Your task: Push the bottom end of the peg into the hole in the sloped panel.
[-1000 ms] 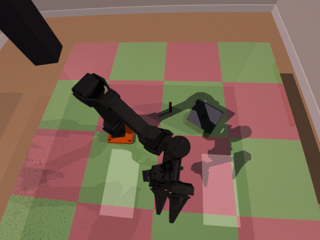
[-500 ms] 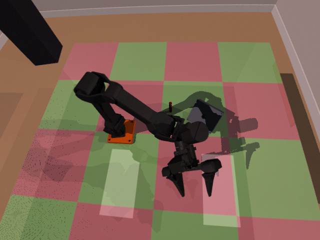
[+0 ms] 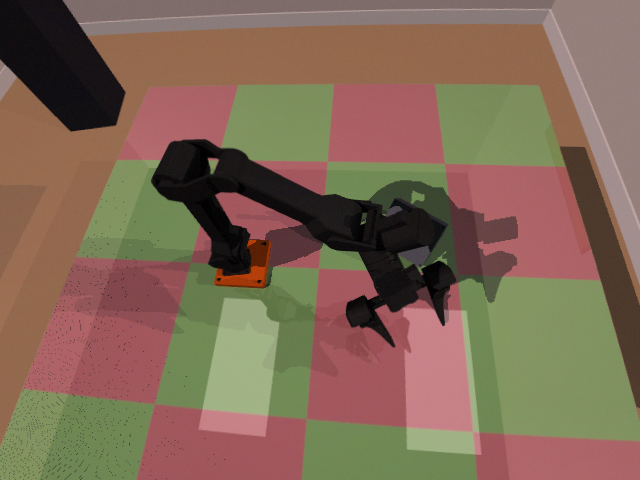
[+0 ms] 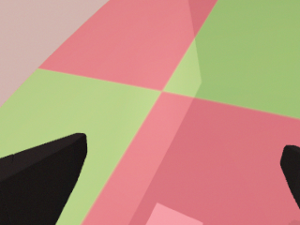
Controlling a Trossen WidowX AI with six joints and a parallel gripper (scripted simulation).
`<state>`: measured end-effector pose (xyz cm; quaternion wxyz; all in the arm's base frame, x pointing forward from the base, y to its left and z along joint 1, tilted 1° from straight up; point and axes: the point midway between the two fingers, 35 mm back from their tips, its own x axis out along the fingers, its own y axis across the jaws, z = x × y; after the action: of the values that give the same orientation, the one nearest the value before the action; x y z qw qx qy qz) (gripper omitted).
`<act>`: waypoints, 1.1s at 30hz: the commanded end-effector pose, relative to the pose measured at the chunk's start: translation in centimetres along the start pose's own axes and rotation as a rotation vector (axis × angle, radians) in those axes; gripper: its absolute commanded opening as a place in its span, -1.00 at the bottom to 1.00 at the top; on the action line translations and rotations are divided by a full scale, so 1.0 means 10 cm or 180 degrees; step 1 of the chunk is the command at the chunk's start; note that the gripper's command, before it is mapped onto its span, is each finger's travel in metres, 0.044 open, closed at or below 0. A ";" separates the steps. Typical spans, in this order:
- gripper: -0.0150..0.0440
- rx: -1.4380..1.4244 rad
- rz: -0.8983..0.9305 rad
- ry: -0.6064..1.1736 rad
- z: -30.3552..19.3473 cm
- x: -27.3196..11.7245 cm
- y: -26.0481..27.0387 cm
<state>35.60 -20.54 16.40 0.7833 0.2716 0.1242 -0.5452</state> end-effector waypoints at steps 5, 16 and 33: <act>1.00 -0.0739 0.0257 0.0538 -0.40 -0.25 0.21; 1.00 -0.1813 0.0647 0.1285 -0.97 -0.74 0.36; 1.00 -0.3397 0.1291 0.2323 -1.60 -1.65 0.22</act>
<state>33.86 0.58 11.97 0.8135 0.0497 0.5571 -0.1590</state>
